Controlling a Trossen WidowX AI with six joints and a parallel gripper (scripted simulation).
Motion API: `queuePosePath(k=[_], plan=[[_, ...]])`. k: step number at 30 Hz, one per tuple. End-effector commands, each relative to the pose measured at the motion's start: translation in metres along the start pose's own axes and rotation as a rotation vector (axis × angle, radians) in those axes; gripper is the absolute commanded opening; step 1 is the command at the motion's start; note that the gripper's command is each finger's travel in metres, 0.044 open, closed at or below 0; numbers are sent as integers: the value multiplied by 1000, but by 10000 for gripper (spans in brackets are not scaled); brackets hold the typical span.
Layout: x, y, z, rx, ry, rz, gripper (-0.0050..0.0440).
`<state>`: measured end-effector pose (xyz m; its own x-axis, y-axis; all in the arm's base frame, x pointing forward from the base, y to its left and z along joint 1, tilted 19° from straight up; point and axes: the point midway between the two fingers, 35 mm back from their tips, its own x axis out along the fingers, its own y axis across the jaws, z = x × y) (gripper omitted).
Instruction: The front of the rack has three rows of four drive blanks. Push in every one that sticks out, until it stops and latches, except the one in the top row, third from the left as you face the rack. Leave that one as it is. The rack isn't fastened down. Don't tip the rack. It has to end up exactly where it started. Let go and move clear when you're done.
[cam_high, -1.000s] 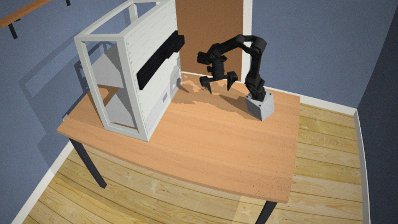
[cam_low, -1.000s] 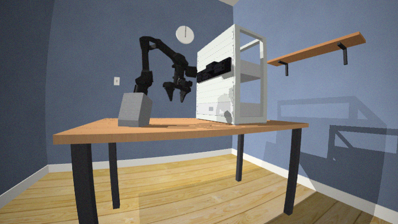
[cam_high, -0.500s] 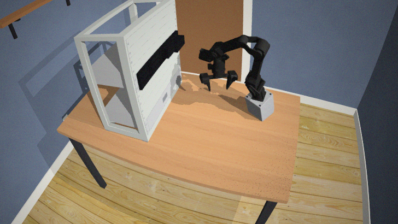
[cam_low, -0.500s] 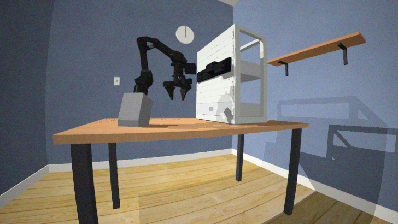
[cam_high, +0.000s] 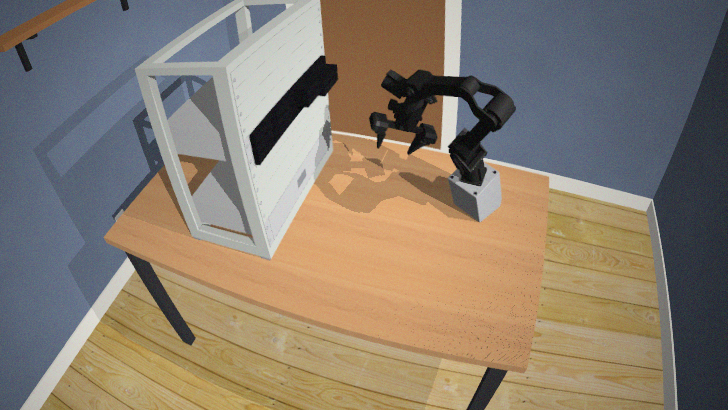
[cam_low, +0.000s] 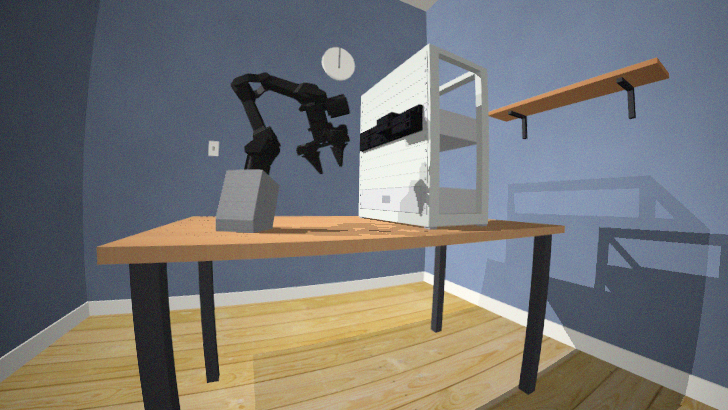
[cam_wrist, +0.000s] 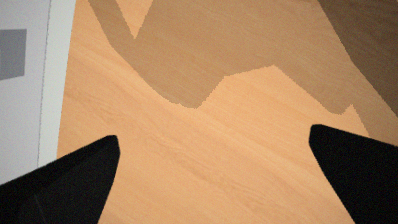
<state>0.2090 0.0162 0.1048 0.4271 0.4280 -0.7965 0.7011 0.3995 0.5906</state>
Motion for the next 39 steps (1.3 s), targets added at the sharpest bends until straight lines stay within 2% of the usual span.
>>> queuePosePath(k=[1,12,13,14,16,18,23,31,33,39], plan=[[-14,5,3,21,-33,122,440],[-59,22,16,115,-136,502,440],[-60,22,16,117,-138,509,440],[-65,24,18,132,-153,558,440],[-65,24,18,132,-153,558,440],[-76,28,22,160,-180,657,440],[-91,35,27,196,-222,797,440],[-109,43,32,236,-269,952,440],[-109,43,32,236,-269,952,440],[-118,48,34,256,-291,1042,440]])
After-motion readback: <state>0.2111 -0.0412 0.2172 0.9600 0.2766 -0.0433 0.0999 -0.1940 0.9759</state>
